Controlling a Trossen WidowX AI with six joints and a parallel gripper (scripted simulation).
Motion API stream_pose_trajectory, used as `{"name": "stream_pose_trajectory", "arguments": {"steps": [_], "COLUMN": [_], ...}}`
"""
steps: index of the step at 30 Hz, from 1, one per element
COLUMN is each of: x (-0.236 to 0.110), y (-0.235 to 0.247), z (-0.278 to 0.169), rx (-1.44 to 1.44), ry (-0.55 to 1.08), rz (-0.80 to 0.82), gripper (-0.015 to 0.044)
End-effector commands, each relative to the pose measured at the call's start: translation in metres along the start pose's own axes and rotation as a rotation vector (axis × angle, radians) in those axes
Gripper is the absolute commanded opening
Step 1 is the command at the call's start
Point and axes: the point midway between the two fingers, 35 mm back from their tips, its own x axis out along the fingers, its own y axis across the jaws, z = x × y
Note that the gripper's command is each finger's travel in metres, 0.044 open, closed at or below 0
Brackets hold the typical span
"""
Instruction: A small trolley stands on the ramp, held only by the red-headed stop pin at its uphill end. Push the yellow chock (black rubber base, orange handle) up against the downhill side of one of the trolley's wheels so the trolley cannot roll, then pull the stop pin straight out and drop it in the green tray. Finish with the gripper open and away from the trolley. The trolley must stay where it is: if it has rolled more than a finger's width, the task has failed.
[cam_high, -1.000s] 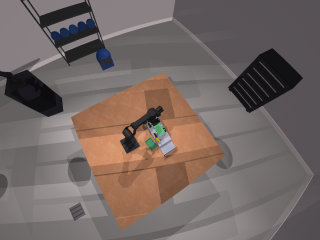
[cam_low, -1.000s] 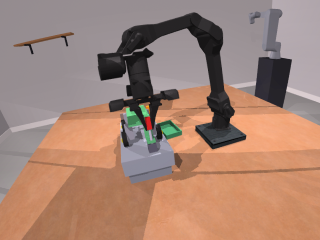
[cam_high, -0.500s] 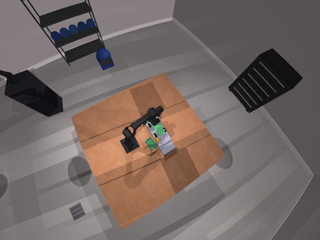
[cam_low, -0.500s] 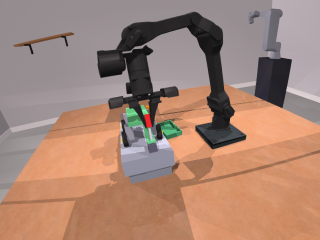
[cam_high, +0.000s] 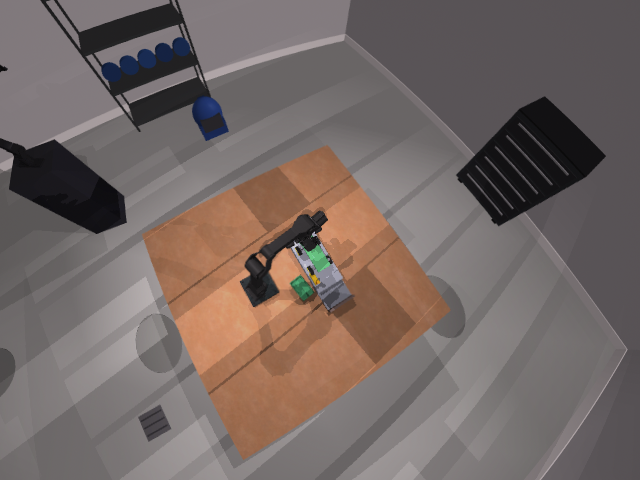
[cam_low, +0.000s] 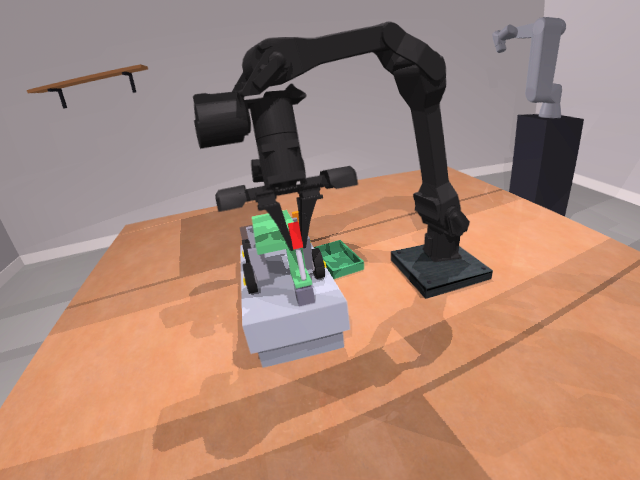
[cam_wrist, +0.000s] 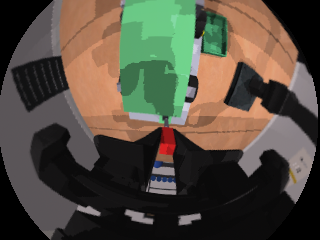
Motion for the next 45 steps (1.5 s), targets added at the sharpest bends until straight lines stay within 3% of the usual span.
{"name": "stream_pose_trajectory", "arguments": {"steps": [1,35,45], "x": [-0.005,-0.007,-0.003], "y": [0.001,0.001,-0.027], "z": [-0.002,-0.035,-0.033], "rx": [-0.006,-0.006,-0.006], "ry": [0.006,0.009,0.009], "rz": [0.005,0.005,0.002], "gripper": [0.0000,0.0000,0.0000]}}
